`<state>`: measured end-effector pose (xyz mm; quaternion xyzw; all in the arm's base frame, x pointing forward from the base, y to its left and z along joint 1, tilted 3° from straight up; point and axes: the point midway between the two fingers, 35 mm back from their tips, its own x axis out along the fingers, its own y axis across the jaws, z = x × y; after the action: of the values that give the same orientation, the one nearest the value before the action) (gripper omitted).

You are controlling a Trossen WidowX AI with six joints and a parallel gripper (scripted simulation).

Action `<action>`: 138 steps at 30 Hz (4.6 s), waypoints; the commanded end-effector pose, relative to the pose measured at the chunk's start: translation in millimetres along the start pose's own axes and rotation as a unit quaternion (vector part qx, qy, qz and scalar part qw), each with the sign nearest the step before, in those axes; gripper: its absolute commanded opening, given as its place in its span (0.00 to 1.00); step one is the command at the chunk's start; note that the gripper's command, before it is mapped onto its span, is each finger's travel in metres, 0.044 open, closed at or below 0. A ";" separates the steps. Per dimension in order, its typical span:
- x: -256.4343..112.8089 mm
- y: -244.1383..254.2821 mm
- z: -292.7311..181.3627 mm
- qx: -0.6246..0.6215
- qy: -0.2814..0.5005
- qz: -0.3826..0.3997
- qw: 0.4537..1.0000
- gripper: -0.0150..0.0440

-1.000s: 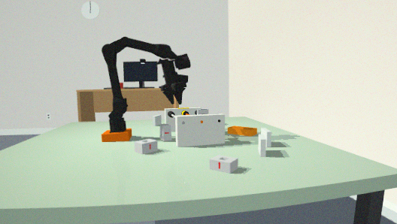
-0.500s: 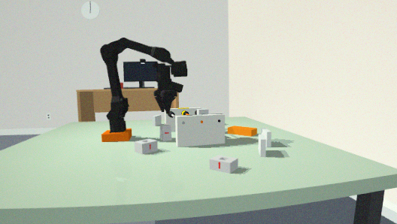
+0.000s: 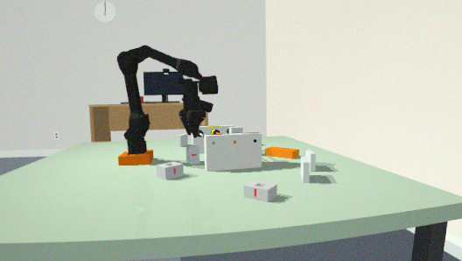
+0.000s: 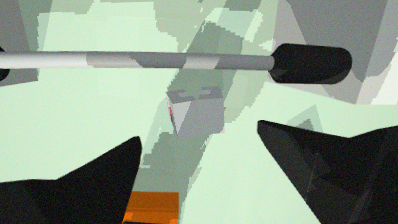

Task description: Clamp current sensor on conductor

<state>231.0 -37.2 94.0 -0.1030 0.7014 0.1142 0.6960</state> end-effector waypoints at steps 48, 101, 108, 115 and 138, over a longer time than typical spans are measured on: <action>40.1 0.8 -2.5 0.000 0.002 0.001 1.000 0.56; -85.9 -7.1 36.8 0.257 0.008 -0.001 0.966 0.25; -85.6 -9.5 53.9 0.363 0.007 -0.001 0.932 0.25; -84.2 -11.4 71.1 0.464 0.006 -0.002 0.886 0.25; -73.0 -13.4 125.5 0.744 0.003 -0.002 0.668 0.25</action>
<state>345.9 -15.9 169.1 0.4168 0.5787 -0.4161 0.5642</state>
